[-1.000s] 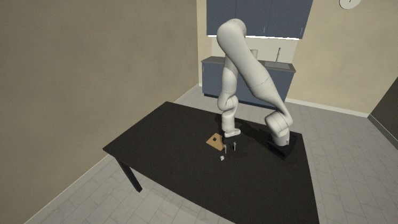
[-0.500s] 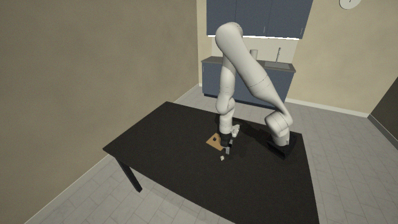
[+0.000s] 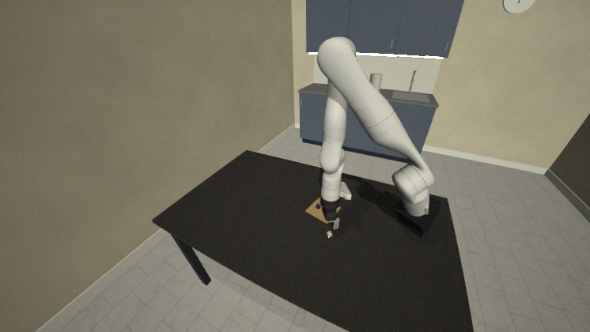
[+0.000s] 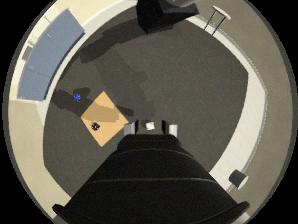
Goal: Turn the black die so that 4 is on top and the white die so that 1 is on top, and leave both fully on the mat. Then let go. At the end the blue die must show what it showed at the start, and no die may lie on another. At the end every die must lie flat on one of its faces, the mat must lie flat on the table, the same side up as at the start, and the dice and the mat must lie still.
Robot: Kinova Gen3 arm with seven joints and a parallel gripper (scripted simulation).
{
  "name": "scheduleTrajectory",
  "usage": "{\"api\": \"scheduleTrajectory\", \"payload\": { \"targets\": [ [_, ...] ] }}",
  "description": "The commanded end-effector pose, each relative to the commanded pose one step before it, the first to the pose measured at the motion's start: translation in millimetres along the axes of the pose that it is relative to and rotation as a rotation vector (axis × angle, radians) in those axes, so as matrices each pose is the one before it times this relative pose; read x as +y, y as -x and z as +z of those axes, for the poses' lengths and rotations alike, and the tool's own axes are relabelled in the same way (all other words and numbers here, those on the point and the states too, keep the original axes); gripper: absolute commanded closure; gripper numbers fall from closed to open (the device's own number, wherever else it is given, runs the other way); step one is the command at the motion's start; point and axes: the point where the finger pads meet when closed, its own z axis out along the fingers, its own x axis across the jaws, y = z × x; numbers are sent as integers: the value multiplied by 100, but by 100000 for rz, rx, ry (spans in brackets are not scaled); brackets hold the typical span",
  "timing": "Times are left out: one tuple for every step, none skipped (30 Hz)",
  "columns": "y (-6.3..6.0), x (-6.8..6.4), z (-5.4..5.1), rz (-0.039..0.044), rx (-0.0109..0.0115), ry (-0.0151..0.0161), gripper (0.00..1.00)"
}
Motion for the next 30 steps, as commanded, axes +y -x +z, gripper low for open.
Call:
{"api": "scheduleTrajectory", "payload": {
  "targets": [
    [-77, 354, 188, -6266, 812, 927, 0],
    [32, 150, 41, -2776, 66, 345, 0],
    [31, 138, 37, -2523, 57, 320, 0],
    [30, 126, 34, -2273, 49, 293, 0],
    [28, 114, 30, -2028, 41, 265, 0],
    [26, 102, 27, -1788, 34, 237, 0],
    [23, 89, 23, -1556, 28, 209, 0],
    [21, 77, 20, -1334, 23, 181, 0],
    [0, 0, 0, 0, 0, 0, 0],
    [0, 0, 0, 0, 0, 0, 0],
    [18, 65, 17, -1122, 19, 153, 0],
    [15, 54, 14, -923, 15, 127, 0],
    [12, 43, 11, -738, 11, 102, 0],
    [10, 34, 9, -569, 9, 79, 0],
    [7, 25, 6, -419, 6, 58, 0],
    [5, 17, 4, -288, 4, 40, 0],
    [3, 11, 3, -179, 3, 25, 0],
    [2, 6, 1, -94, 1, 13, 0],
    [1, 2, 1, -36, 1, 5, 0],
    [0, 0, 0, -5, 0, 1, 0],
    [0, 0, 0, 0, 0, 0, 30],
    [0, 0, 0, 0, 0, 0, 30],
    [0, 0, 0, 0, 0, 0, 30],
    [0, 0, 0, 0, 0, 0, 30],
    [0, 0, 0, 0, 0, 0, 30],
    [0, 0, 0, 0, 0, 0, 30],
    [0, 0, 0, 0, 0, 0, 30],
    [0, 0, 0, 0, 0, 0, 30],
    [0, 0, 0, 0, 0, 0, 30],
    [0, 0, 0, 0, 0, 0, 30]
  ]
}}
